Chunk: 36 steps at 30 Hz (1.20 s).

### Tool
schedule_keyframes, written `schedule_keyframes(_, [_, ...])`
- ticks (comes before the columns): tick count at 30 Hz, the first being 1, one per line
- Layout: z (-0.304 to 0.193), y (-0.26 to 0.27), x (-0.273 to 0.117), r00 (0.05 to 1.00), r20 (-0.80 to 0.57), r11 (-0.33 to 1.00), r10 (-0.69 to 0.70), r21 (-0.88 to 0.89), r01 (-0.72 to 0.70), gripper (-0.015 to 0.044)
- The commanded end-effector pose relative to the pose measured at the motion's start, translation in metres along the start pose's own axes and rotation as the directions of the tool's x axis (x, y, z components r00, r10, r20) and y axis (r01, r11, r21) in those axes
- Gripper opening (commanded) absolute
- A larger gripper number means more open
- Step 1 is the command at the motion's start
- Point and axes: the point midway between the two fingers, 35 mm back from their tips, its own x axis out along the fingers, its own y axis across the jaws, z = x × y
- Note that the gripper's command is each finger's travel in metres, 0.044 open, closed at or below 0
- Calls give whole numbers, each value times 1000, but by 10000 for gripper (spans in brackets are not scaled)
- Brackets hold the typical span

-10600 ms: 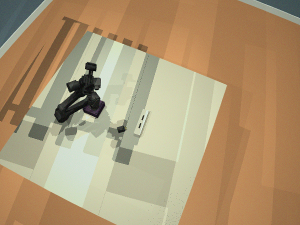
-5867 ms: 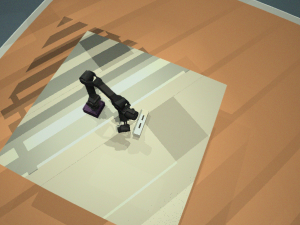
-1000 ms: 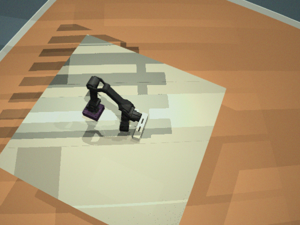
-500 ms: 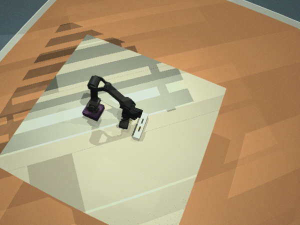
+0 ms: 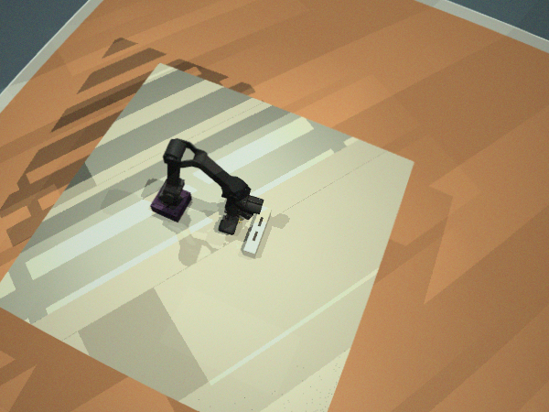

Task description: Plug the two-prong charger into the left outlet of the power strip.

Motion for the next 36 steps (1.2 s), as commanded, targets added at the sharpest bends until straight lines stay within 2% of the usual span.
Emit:
schedule_keyframes(1, [7, 2, -1, 1000, 4, 1000, 5, 14, -5, 0])
schedule_keyframes(36, [41, 11, 0, 1000, 3, 997, 9, 74, -9, 0])
